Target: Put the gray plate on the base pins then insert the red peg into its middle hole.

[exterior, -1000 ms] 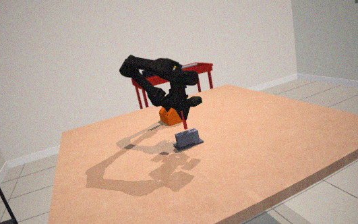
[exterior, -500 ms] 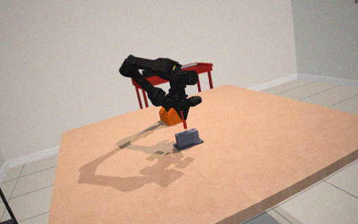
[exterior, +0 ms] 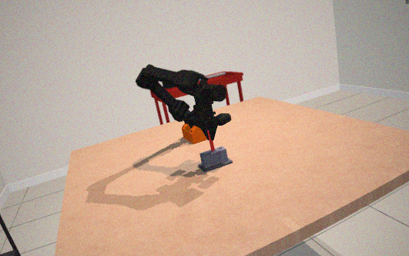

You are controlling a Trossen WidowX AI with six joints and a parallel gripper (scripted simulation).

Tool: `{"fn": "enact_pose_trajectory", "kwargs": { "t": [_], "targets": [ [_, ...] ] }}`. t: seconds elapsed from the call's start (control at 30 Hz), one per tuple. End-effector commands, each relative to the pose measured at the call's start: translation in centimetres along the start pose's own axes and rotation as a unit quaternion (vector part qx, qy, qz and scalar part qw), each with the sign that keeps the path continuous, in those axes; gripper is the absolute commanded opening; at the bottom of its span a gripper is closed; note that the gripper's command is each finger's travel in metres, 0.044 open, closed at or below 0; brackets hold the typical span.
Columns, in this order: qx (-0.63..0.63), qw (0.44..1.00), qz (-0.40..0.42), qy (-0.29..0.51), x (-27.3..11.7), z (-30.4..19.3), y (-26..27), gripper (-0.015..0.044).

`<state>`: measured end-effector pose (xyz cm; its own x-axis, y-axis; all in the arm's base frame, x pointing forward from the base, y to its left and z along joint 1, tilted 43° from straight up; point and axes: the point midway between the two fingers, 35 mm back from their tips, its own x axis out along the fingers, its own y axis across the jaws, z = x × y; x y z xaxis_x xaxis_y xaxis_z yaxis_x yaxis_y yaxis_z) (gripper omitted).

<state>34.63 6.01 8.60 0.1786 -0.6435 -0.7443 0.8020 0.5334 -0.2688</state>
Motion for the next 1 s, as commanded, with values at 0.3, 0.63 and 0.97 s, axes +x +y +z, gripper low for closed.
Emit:
{"fn": "enact_pose_trajectory", "kwargs": {
  "t": [0.3, 0.63, 0.97],
  "targets": [
    [0.000, 1.000, -0.001, 0.000, 0.30, 0.04, -0.06, 0.0000],
    [0.000, 1.000, -0.001, 0.000, 0.47, 0.20, -0.14, 0.0000],
    [0.000, 1.000, -0.001, 0.000, 0.53, 0.18, -0.21, 0.0000]
  ]
}}
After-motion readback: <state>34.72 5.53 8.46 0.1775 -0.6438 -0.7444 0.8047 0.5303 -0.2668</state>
